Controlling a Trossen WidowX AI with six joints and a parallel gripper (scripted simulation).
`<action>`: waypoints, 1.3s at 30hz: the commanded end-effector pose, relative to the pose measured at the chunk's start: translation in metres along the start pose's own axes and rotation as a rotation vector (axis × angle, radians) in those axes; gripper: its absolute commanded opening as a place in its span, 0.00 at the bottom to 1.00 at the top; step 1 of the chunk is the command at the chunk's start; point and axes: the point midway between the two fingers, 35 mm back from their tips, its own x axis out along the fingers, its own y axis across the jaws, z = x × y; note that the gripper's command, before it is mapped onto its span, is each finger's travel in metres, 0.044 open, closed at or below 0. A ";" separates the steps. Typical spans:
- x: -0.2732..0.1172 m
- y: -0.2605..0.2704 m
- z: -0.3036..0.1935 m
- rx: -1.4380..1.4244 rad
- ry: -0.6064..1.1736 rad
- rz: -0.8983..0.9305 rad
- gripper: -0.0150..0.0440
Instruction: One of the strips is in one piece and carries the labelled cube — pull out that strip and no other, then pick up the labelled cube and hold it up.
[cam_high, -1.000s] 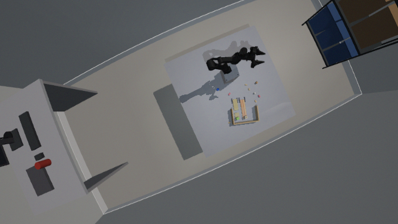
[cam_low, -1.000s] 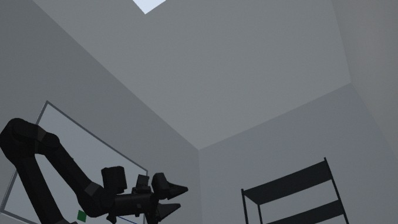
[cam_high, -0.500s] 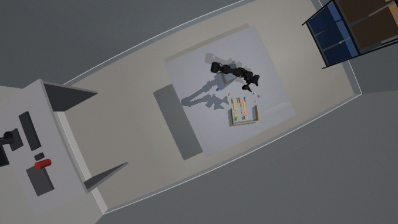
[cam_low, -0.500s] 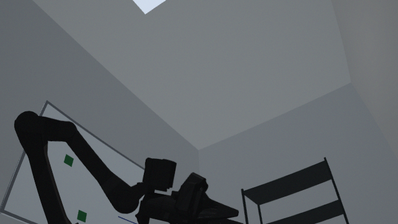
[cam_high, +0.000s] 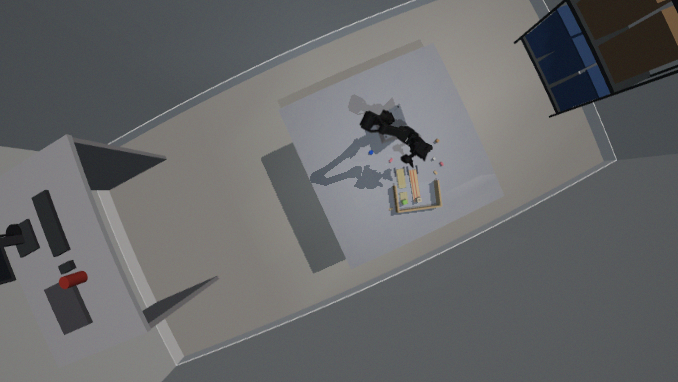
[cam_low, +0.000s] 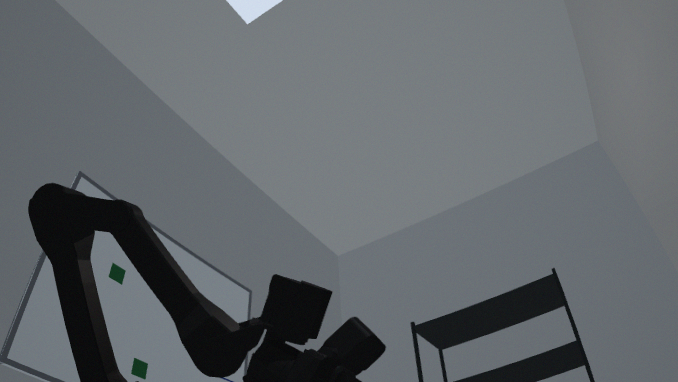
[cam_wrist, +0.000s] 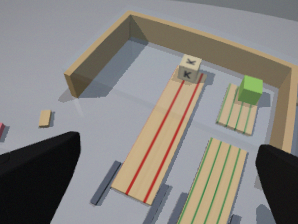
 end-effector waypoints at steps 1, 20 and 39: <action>0.006 0.001 0.000 0.011 0.027 -0.003 0.84; 0.115 0.027 -0.017 0.263 0.707 -0.072 0.25; 0.134 0.017 -0.046 0.336 0.939 -0.176 0.25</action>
